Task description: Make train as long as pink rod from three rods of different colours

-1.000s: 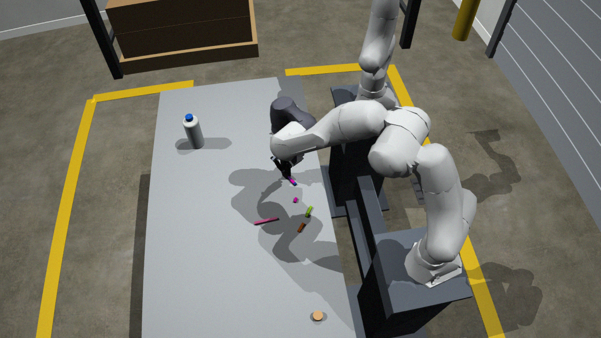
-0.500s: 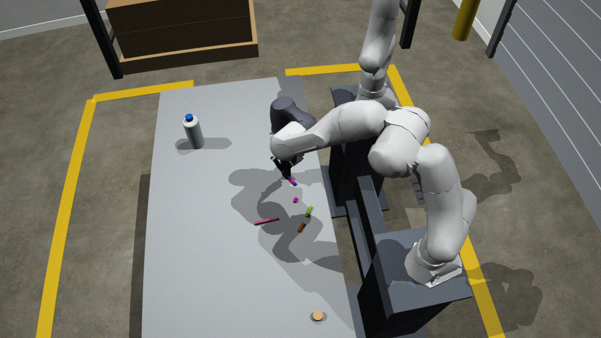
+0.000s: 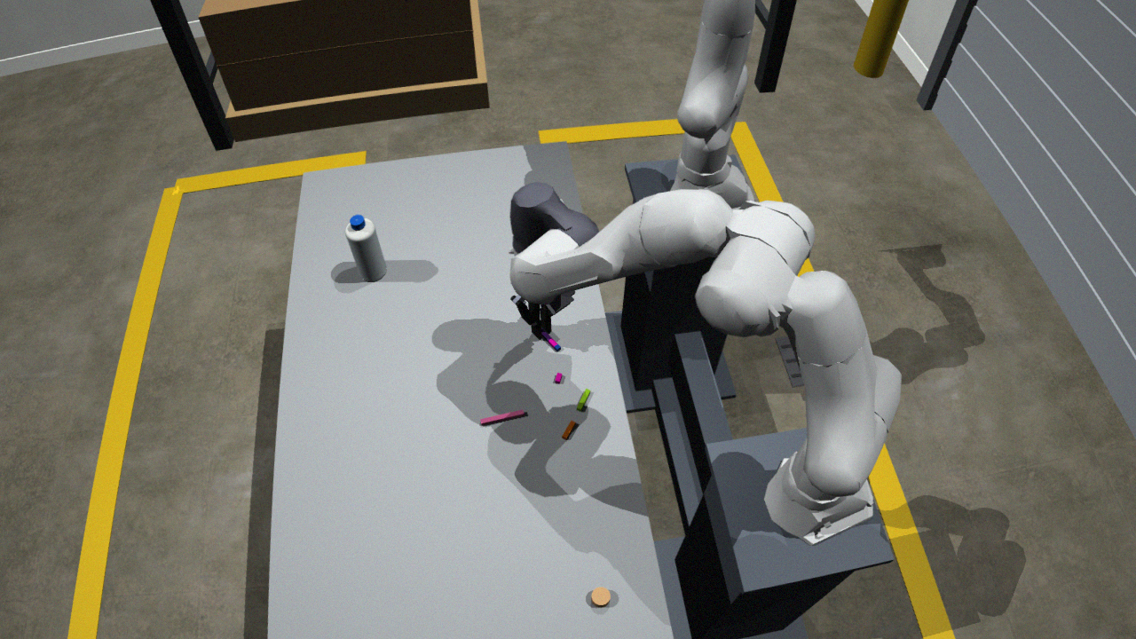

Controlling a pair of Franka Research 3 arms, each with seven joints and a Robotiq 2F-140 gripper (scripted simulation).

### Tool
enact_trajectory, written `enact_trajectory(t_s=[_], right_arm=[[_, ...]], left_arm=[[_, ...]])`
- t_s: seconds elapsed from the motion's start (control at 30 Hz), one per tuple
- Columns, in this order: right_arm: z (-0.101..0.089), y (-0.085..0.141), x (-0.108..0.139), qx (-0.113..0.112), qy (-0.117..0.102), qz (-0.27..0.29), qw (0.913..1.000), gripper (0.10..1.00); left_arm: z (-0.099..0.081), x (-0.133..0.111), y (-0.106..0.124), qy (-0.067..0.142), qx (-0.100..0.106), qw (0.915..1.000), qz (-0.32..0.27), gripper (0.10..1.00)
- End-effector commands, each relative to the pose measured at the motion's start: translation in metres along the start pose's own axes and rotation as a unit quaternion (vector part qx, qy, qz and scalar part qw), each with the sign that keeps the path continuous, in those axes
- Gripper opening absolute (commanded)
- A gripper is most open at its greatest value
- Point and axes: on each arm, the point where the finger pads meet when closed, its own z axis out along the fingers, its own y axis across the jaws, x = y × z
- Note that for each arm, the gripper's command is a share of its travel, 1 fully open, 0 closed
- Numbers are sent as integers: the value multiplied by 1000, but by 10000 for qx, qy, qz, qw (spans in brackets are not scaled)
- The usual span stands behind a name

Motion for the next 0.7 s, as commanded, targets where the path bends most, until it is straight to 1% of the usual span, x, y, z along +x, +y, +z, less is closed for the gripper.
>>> enact_trajectory(t_s=[0.0,0.03,0.5,0.67], right_arm=[[1,0,-1,-10,-9,31,10000,1000],[1,0,-1,-10,-9,31,10000,1000],[1,0,-1,-10,-9,31,10000,1000],[1,0,-1,-10,-9,31,10000,1000]], left_arm=[[-1,-1,2,-20,-12,10000,-5,210],[-1,-1,2,-20,-12,10000,-5,231],[-3,-1,2,-20,-12,10000,-5,231],[-14,-1,2,-20,-12,10000,-5,231]])
